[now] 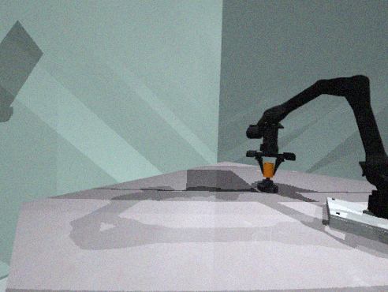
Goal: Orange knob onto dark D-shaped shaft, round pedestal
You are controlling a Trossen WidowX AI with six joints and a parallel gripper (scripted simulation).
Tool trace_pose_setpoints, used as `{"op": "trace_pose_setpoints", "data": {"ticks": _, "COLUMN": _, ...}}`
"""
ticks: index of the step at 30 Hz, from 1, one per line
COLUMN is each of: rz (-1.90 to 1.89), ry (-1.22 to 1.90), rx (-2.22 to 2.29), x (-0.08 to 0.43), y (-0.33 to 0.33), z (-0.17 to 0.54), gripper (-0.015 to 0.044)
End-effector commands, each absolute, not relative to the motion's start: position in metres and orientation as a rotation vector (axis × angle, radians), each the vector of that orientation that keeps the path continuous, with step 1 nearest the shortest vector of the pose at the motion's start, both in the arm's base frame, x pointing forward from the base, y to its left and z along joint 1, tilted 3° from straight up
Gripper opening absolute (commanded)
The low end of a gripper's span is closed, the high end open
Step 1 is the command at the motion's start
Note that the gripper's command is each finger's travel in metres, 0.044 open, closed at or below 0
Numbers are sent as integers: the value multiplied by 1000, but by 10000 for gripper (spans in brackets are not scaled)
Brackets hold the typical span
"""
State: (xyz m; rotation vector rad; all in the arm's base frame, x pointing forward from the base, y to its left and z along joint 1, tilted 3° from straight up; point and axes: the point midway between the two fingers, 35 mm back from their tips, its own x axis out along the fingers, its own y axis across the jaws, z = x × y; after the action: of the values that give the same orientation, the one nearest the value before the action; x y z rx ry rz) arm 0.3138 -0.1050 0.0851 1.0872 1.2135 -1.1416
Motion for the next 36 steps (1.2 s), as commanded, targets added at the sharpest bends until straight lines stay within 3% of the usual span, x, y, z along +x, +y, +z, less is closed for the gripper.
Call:
{"op": "trace_pose_setpoints", "data": {"ticks": 1, "rz": -1147, "ry": 1209, "rx": 1089, "x": 315, "y": -106, "z": 85, "gripper": 0}}
{"op": "trace_pose_setpoints", "data": {"ticks": 36, "rz": -1295, "ry": 1107, "rx": 1245, "x": 315, "y": -106, "z": 84, "gripper": 0}}
